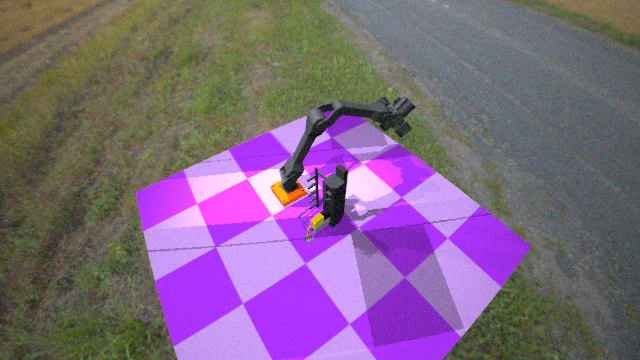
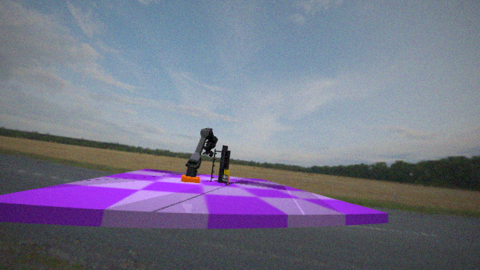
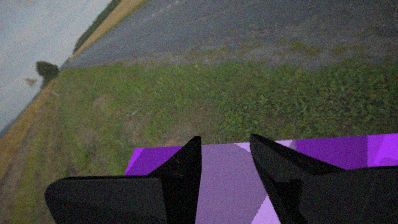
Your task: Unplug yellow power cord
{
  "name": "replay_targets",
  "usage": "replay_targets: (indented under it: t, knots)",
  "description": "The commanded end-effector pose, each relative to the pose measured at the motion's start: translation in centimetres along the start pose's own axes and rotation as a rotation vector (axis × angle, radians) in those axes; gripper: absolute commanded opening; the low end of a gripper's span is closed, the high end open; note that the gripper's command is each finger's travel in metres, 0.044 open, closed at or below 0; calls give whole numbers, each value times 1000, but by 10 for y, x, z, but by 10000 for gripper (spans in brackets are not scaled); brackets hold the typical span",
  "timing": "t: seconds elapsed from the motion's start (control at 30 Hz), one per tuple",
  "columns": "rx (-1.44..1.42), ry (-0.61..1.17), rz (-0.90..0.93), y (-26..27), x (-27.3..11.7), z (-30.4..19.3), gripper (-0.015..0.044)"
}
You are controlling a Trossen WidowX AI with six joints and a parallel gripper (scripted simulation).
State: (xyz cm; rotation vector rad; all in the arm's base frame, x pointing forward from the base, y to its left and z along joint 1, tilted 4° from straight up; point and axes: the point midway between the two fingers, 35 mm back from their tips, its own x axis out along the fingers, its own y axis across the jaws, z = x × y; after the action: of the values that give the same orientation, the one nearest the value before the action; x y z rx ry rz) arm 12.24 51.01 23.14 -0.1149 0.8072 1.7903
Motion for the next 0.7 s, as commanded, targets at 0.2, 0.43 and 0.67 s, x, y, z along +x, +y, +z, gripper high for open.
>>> replay_targets:
  t: [0.2,0.43,0.67]
  knots:
    - [449,-90,-366,-111,-126,-25,160]
    - [756,-187,-592,-161,-216,-66,160]
    - [1063,-263,-820,-188,-304,-130,160]
